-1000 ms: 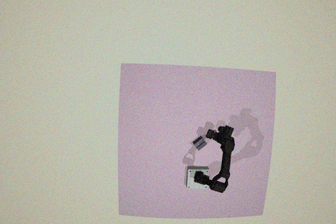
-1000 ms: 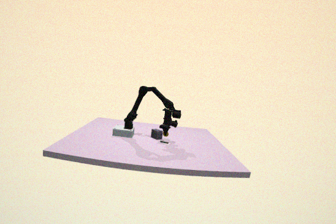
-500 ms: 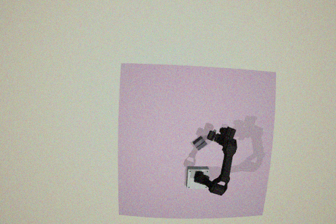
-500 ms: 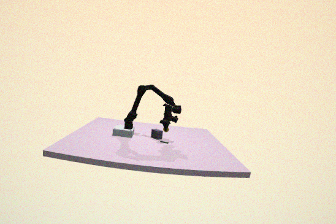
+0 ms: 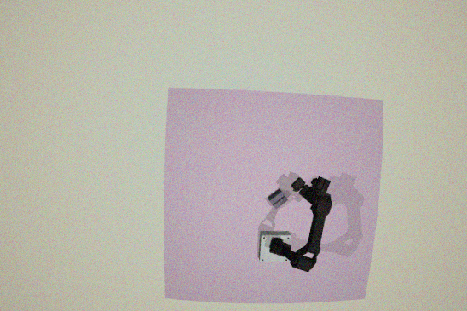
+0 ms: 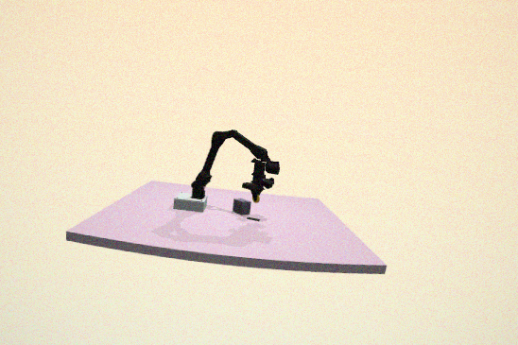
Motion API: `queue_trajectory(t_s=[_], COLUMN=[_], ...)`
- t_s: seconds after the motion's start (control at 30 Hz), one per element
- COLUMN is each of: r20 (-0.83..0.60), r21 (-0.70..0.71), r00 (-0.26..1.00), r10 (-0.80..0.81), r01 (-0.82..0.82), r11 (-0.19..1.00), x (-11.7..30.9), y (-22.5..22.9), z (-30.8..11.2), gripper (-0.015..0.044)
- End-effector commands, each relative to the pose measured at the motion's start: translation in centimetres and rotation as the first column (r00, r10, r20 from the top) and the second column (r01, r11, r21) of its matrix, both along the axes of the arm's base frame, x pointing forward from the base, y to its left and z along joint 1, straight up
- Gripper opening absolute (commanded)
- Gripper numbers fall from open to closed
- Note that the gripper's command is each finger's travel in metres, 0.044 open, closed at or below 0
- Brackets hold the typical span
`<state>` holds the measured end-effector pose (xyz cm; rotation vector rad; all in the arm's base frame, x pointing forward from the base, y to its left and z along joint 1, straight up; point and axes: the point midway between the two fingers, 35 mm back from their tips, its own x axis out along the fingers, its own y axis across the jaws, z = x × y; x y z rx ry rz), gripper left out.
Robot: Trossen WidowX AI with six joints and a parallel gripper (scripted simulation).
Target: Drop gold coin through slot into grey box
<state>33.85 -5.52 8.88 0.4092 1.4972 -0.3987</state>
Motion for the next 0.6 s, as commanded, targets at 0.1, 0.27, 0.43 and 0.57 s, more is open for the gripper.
queue_trajectory(t_s=[0.1,0.27,0.43,0.57], r20=[0.0,0.0,0.0,-0.001], r21=[0.003,0.003,0.003,0.004], r00=[0.985,0.984,0.984,0.984], r10=[-0.175,-0.177,-0.177,-0.177], r01=[0.175,0.177,0.177,0.177], r11=[0.985,0.984,0.984,0.984], x=[0.1,0.1,-0.3,-0.8], y=[-0.5,-0.5,0.4,1.3], z=[0.1,0.1,0.1,0.2], gripper=[0.0,0.0,0.0,0.0])
